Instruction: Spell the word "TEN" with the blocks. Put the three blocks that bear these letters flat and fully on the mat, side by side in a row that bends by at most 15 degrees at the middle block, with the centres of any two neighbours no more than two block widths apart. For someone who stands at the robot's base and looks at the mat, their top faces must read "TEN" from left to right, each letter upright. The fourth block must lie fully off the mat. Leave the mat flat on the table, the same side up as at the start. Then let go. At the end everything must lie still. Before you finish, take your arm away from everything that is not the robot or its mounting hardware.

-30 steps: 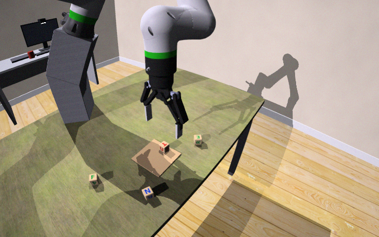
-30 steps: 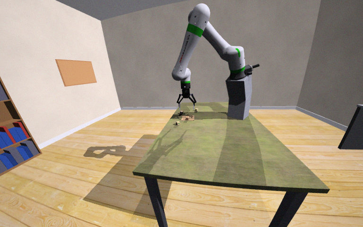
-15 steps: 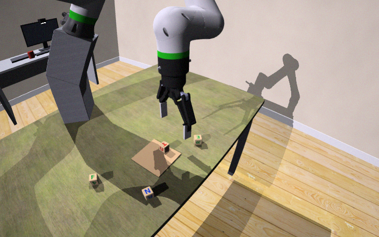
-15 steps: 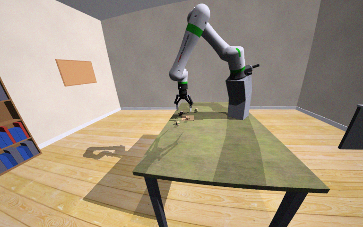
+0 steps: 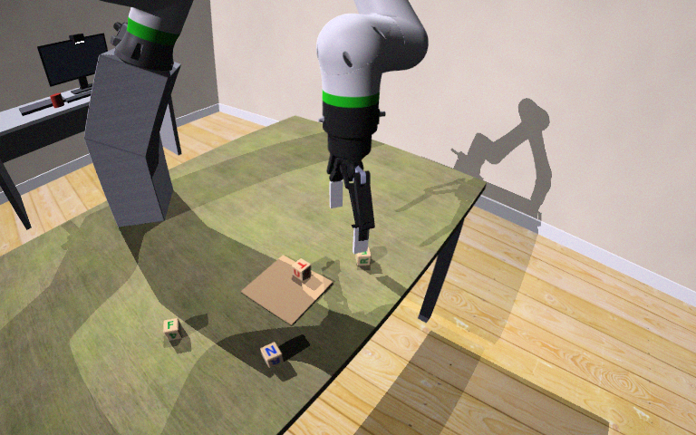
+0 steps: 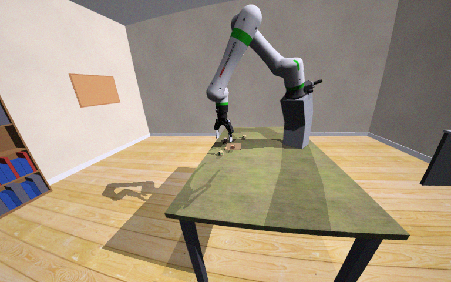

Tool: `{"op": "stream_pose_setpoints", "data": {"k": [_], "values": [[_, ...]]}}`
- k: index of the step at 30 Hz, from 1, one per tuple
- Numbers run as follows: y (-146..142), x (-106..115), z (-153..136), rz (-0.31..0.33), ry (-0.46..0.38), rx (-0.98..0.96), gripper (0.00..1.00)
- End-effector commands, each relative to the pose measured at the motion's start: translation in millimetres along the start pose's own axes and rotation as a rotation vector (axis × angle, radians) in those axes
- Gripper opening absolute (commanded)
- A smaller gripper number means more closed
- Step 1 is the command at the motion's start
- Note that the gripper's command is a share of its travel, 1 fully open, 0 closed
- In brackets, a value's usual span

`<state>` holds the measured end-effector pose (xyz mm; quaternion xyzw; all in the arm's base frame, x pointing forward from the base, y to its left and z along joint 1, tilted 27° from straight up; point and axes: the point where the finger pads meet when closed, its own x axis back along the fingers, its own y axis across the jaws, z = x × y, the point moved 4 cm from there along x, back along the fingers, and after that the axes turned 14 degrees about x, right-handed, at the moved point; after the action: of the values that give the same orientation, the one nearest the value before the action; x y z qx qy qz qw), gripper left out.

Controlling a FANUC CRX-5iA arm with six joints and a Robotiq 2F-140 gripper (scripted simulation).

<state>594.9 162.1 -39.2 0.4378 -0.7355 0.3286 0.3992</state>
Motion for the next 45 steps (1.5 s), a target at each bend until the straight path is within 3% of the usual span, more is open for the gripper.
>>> {"op": "stream_pose_setpoints", "data": {"k": [1, 10, 11, 45], "values": [[-4, -1, -23, 0.005, 0.033, -0.135, 1.0], [-6, -2, -47, 0.01, 0.032, -0.274, 1.0], [-6, -2, -47, 0.01, 0.032, -0.274, 0.4], [-6, -2, -47, 0.01, 0.032, -0.274, 0.4]]}}
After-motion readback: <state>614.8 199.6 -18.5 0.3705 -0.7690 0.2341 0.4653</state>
